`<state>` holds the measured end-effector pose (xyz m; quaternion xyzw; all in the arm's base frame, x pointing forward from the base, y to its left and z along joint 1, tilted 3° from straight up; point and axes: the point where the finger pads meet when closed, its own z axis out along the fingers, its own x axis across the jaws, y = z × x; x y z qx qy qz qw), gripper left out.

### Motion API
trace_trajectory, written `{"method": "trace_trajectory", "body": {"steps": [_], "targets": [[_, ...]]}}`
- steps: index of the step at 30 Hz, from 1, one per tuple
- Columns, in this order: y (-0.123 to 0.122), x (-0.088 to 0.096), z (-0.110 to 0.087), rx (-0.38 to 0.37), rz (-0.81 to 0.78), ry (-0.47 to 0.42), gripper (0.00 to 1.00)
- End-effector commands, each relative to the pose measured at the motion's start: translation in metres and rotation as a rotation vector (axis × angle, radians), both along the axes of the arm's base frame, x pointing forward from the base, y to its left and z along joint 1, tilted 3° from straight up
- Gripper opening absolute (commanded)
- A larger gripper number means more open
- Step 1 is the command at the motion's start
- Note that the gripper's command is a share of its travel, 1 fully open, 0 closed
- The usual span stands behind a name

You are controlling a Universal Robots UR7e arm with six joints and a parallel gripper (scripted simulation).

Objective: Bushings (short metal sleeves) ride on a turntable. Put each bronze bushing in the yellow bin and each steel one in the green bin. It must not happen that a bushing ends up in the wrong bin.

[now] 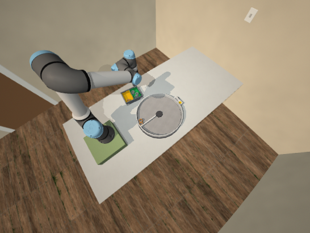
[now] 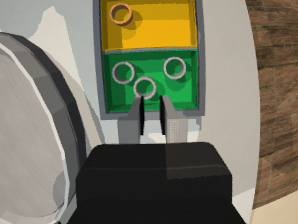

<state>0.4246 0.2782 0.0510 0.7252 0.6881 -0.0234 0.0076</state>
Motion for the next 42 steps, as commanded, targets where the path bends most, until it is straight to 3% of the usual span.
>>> {"method": "trace_trajectory", "body": {"steps": [1,3,8,13,17,22,28,33,37,39,42], "targets": [[-0.028,-0.010,0.001,0.001,0.004,-0.001,0.40],[-0.048,-0.017,0.001,0.001,0.007,-0.001,0.40],[-0.048,-0.017,0.001,0.001,0.007,-0.001,0.40],[-0.097,-0.035,0.002,0.001,0.014,-0.001,0.40],[-0.099,-0.036,0.002,0.001,0.014,-0.001,0.40],[-0.146,-0.053,0.002,0.001,0.021,0.000,0.40],[-0.149,-0.054,0.002,0.001,0.021,0.000,0.40],[-0.198,-0.072,0.003,0.001,0.028,0.000,0.40],[-0.200,-0.072,0.003,0.001,0.029,0.000,0.40],[-0.220,-0.080,0.003,0.001,0.032,0.000,0.40],[-0.230,-0.083,0.003,0.001,0.033,0.000,0.40]]}}
